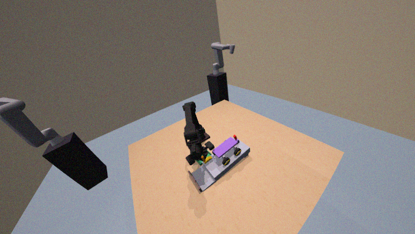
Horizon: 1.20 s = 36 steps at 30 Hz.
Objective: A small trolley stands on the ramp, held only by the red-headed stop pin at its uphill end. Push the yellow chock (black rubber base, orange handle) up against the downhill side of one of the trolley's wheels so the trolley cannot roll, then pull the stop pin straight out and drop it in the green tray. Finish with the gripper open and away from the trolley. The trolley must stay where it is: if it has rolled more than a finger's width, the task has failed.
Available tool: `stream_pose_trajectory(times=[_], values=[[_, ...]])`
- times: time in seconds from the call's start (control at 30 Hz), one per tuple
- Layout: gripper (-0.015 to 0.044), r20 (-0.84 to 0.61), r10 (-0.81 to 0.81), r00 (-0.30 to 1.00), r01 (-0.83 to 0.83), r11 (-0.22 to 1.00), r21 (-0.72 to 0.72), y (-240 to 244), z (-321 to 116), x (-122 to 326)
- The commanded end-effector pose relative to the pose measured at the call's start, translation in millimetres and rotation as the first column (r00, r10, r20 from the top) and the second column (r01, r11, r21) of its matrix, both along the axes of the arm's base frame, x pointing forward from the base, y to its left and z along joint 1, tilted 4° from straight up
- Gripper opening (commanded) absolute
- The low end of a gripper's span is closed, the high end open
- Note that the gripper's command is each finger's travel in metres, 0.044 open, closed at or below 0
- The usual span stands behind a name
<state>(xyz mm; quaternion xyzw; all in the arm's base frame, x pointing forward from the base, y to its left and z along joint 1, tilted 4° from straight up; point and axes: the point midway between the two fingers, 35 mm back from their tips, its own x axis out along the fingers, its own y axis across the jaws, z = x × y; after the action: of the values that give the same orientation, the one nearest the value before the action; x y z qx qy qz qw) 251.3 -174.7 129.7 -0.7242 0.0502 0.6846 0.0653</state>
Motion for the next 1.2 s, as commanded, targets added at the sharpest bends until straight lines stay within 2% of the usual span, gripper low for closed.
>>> stream_pose_trajectory(times=[0.0, 1.17], values=[[0.0, 0.005, -0.002, 1.0, 0.002, 1.0, 0.002, 5, 0, 1], [0.0, 0.005, -0.002, 1.0, 0.002, 1.0, 0.005, 37, 0, 4]])
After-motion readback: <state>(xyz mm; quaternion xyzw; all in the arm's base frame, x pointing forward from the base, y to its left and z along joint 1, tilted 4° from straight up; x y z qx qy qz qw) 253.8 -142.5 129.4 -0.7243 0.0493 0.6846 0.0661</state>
